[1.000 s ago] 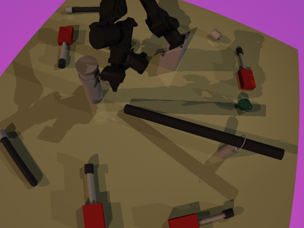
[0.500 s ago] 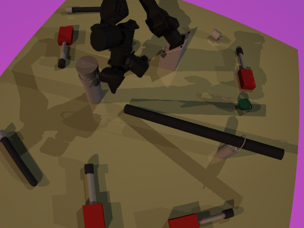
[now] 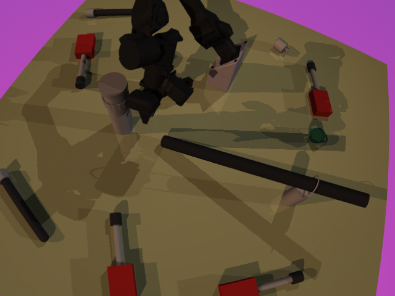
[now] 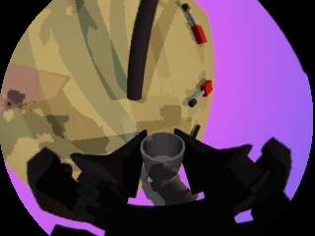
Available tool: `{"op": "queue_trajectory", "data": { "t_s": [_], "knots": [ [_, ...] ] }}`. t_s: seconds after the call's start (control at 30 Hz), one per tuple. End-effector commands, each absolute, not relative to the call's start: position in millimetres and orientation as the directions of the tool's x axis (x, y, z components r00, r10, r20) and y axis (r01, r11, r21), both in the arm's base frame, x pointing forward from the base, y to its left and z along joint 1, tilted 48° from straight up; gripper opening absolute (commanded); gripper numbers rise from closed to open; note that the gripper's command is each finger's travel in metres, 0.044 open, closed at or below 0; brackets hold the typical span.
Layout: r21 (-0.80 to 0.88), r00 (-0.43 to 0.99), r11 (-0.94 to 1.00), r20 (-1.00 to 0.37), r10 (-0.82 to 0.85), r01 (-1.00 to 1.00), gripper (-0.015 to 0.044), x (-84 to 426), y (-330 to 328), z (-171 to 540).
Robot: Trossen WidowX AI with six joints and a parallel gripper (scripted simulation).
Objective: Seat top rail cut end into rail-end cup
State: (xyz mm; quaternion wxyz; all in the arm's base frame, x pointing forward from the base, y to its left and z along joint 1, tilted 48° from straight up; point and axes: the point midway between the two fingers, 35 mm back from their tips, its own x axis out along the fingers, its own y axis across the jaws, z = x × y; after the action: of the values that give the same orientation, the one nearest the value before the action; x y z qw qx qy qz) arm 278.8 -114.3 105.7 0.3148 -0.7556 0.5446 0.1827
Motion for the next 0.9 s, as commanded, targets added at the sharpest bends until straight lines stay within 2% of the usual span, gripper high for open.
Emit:
{"op": "queue_trajectory", "data": {
  "t_s": [0.0,0.87],
  "knots": [
    [-0.296,0.344,-0.197,-0.611,-0.714,-0.935,0.0,282.2,-114.1,105.7],
    [-0.339,0.334,-0.151,-0.582,-0.742,-0.928,0.0,287.8,-116.0,105.2]
  ]
}}
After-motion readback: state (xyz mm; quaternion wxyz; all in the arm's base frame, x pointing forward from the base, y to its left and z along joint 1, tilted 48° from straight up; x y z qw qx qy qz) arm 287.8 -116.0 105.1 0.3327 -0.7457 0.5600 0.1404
